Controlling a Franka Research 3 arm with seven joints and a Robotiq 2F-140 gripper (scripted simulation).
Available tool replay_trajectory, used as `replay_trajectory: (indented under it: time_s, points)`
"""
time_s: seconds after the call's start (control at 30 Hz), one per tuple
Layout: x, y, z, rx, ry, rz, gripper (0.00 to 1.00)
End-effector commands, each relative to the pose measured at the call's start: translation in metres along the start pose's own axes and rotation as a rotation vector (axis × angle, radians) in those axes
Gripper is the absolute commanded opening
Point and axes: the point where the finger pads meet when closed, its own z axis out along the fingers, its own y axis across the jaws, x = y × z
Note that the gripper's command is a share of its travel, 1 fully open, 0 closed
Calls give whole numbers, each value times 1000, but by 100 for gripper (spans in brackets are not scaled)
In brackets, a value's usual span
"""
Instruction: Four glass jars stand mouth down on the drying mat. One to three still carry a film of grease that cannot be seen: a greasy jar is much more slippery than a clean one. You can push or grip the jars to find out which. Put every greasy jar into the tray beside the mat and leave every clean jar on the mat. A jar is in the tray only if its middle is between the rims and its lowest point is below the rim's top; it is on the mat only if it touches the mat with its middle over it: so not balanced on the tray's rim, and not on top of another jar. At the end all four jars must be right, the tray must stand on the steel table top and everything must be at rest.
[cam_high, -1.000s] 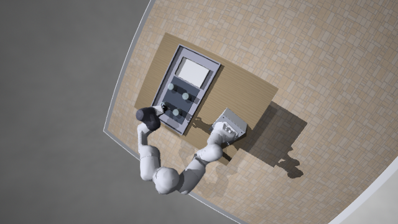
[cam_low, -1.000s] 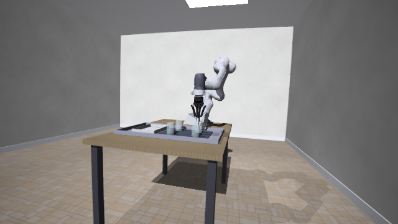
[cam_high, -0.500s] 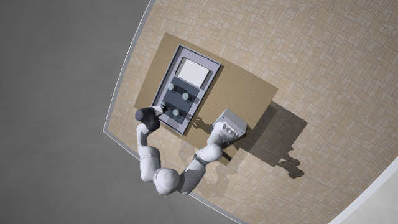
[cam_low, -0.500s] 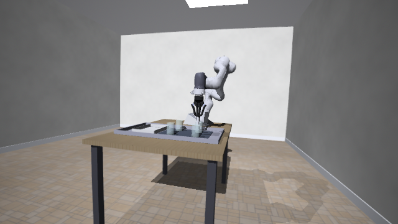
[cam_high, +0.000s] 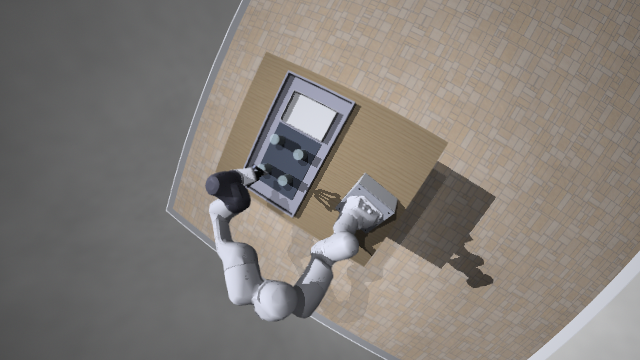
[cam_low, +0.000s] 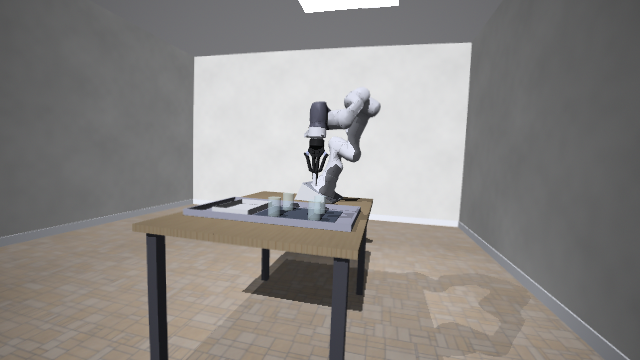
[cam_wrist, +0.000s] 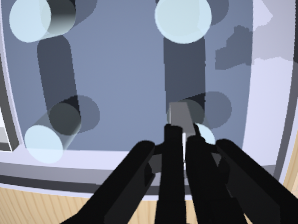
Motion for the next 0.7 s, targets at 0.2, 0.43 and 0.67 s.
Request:
replay_trajectory:
  time_s: [0.2,0.43,0.67]
  points:
    - [23,-77,2,-8,24,-11,0]
    - [31,-118,2,-8,24,-11,0]
    - [42,-175,2,-8,24,-11,0]
